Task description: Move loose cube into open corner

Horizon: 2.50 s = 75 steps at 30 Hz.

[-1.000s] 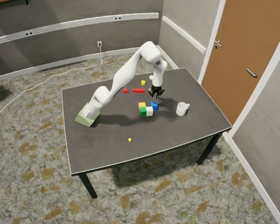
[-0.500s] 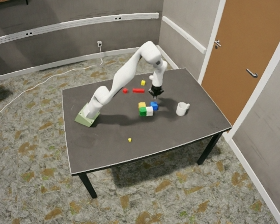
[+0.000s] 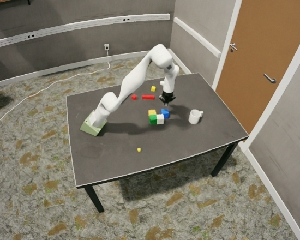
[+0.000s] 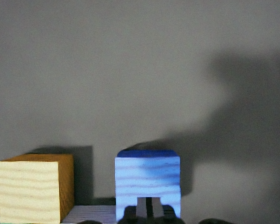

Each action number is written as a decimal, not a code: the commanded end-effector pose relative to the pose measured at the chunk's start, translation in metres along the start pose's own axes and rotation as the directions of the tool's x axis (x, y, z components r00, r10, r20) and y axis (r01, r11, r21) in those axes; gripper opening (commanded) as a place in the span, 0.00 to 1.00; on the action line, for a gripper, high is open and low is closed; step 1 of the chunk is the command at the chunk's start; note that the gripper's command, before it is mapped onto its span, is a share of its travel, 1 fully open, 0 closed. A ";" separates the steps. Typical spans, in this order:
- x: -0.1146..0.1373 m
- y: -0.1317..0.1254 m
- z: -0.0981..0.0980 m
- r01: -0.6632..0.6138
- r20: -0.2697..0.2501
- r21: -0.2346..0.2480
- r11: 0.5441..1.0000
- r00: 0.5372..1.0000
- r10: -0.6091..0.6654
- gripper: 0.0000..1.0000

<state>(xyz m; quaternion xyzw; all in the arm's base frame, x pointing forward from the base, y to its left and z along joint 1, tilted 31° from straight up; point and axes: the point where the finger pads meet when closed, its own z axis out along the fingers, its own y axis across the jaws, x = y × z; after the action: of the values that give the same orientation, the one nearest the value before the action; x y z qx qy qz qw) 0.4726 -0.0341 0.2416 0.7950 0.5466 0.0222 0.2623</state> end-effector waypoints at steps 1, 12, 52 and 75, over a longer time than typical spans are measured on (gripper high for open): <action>0.000 0.000 -0.001 -0.002 -0.001 -0.001 1.000 1.000 0.002 0.10; 0.000 0.001 0.000 -0.040 -0.001 0.001 0.999 0.999 0.040 0.10; -0.001 0.008 0.006 -0.743 0.025 0.015 0.669 0.669 0.743 0.10; -0.002 0.021 0.009 -0.992 0.036 -0.011 -0.130 -0.130 0.991 0.10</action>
<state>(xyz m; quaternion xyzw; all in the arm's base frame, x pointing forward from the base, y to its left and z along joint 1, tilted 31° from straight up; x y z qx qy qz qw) 0.4892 -0.0476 0.2425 0.9525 -0.1848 0.1781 0.1640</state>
